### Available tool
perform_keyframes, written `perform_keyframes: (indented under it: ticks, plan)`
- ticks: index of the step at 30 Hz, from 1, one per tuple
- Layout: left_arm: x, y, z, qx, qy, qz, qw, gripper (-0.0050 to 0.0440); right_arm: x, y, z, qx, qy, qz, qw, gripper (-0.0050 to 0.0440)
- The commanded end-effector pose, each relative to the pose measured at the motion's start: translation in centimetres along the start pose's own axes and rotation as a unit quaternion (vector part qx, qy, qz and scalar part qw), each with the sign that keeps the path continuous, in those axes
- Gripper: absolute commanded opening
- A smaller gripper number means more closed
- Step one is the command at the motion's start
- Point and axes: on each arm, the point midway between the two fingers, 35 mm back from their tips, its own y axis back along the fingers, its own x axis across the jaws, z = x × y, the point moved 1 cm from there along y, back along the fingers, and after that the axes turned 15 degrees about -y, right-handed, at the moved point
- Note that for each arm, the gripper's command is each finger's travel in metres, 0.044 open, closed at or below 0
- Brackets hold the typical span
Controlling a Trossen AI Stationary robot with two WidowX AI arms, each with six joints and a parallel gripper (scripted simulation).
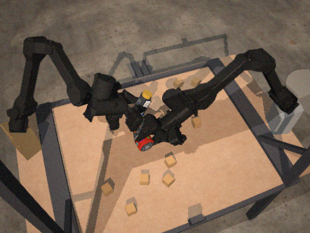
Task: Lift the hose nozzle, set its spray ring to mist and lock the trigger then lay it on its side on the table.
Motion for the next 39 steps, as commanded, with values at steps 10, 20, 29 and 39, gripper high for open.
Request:
perform_keyframes:
  ticks: [10,20,29,39]
  plan:
    - [-0.6,0.4,-1.2,0.011,0.022,0.003,1.0,0.0165,-1.8,1.5,0.1,0.001,0.002,-0.019,1.0,0.0407]
    - [-0.6,0.4,-1.2,0.011,0.022,0.003,1.0,0.0165,-1.8,2.7,0.1,0.001,0.002,-0.02,1.0,0.0407]
    - [-0.6,0.4,-1.2,0.011,0.022,0.003,1.0,0.0165,-1.8,4.4,0.1,0.001,0.002,-0.021,1.0,0.0407]
    - [-0.6,0.4,-1.2,0.011,0.022,0.003,1.0,0.0165,-1.8,5.7,0.1,0.0,0.002,-0.021,1.0,0.0407]
